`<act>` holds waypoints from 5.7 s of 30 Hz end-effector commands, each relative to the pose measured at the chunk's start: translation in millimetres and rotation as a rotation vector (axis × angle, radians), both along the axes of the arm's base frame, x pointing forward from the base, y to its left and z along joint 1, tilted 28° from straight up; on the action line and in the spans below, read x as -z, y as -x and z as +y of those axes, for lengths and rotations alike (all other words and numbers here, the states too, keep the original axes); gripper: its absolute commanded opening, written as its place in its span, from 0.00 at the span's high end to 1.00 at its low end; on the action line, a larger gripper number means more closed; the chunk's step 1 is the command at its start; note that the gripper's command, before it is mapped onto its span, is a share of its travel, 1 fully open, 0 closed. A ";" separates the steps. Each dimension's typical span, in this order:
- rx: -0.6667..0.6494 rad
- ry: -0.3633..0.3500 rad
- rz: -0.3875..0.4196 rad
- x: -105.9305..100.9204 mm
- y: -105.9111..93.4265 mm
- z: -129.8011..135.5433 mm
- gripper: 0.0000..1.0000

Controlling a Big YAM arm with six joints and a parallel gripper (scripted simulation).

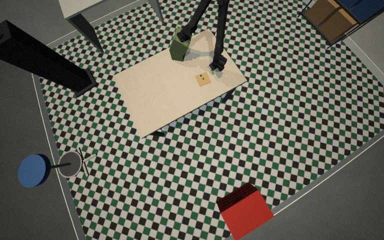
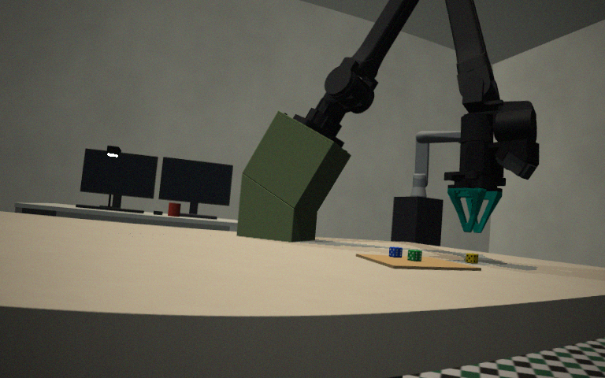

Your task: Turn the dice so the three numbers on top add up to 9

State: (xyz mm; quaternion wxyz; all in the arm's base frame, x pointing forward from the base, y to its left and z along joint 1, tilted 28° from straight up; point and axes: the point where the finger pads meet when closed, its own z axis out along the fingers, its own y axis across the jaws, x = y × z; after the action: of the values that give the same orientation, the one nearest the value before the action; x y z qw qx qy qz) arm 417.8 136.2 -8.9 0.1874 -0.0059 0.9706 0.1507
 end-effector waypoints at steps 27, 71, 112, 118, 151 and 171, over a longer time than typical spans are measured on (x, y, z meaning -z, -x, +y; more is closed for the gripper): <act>0.009 -0.012 -0.028 18.0 -21.9 14.2 0.70; 0.011 -0.011 -0.023 19.2 -21.7 13.2 0.70; 0.011 -0.007 -0.008 21.4 -18.1 12.6 0.70; 0.011 -0.007 -0.008 21.4 -18.1 12.6 0.70; 0.010 -0.008 -0.011 23.1 -13.1 11.7 0.70; 0.010 -0.008 -0.011 23.1 -13.0 11.7 0.70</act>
State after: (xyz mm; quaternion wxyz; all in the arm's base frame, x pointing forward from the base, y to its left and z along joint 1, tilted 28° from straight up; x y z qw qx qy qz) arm 430.9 145.5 -32.1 0.1902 -0.0048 0.9699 0.1517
